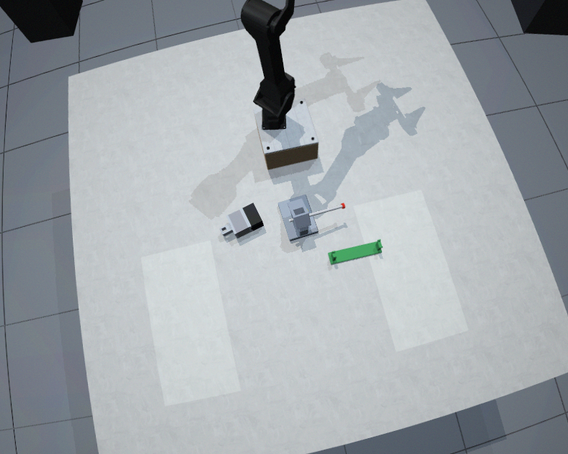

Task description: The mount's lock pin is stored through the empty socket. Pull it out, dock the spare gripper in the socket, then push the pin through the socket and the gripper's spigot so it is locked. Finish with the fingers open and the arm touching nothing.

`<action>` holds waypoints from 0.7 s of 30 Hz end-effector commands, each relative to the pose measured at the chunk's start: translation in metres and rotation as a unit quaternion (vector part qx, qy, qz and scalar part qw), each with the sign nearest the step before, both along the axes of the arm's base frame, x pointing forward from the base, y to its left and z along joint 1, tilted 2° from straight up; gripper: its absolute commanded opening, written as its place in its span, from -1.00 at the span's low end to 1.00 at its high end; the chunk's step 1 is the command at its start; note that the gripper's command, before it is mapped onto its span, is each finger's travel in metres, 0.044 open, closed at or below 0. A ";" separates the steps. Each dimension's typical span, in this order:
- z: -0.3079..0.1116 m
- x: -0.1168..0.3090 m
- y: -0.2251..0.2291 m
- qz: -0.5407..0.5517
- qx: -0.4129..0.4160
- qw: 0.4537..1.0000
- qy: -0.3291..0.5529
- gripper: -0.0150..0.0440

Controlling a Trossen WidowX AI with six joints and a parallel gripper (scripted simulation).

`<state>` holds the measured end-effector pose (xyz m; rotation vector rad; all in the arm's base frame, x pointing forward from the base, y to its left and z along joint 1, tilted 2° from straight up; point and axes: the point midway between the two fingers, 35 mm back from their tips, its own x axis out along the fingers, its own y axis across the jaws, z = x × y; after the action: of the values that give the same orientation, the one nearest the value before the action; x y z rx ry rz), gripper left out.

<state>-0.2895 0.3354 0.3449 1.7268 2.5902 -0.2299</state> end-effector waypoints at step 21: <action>-0.100 0.246 0.097 -0.316 -0.234 0.904 0.167 0.53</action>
<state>-0.0780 0.4302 0.2602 2.3048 1.9255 -0.9979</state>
